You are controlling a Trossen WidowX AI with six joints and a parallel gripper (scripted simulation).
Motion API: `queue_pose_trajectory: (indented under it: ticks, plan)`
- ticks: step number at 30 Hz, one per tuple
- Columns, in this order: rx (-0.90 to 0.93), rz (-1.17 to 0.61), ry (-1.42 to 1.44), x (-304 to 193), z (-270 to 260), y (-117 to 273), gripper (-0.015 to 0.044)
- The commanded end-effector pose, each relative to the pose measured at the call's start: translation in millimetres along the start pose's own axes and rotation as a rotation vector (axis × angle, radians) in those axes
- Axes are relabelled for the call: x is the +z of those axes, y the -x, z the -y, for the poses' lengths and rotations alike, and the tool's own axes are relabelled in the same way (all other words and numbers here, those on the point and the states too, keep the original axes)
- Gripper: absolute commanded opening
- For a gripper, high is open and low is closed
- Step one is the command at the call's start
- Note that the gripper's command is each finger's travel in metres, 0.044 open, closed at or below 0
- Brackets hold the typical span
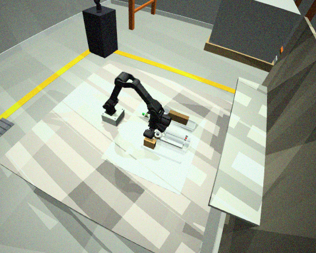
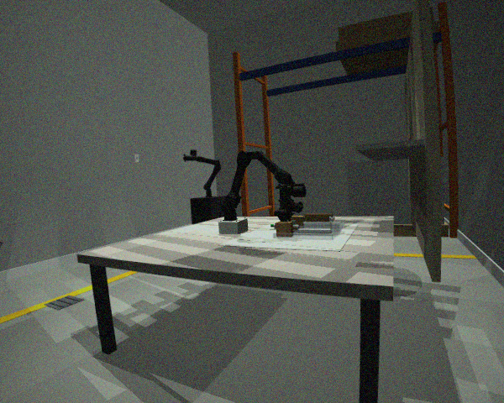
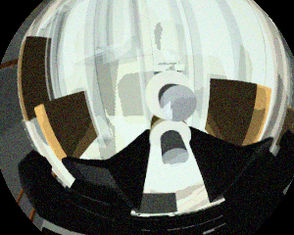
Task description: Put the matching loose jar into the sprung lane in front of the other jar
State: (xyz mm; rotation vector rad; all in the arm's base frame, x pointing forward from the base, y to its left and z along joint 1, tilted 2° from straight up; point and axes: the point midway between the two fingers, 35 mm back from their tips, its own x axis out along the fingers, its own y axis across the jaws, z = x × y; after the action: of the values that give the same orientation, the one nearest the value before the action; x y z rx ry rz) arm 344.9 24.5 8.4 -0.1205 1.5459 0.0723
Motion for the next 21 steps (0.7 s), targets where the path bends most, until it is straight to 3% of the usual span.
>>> queue_pose_trajectory:
  ticks: [1, 21]
  plan:
    - [-0.002, 0.012, 0.0, 1.9, 0.5, 0.0, 0.0]
    - [-0.002, 0.012, 0.0, -1.4, 0.5, -0.1, 0.0]
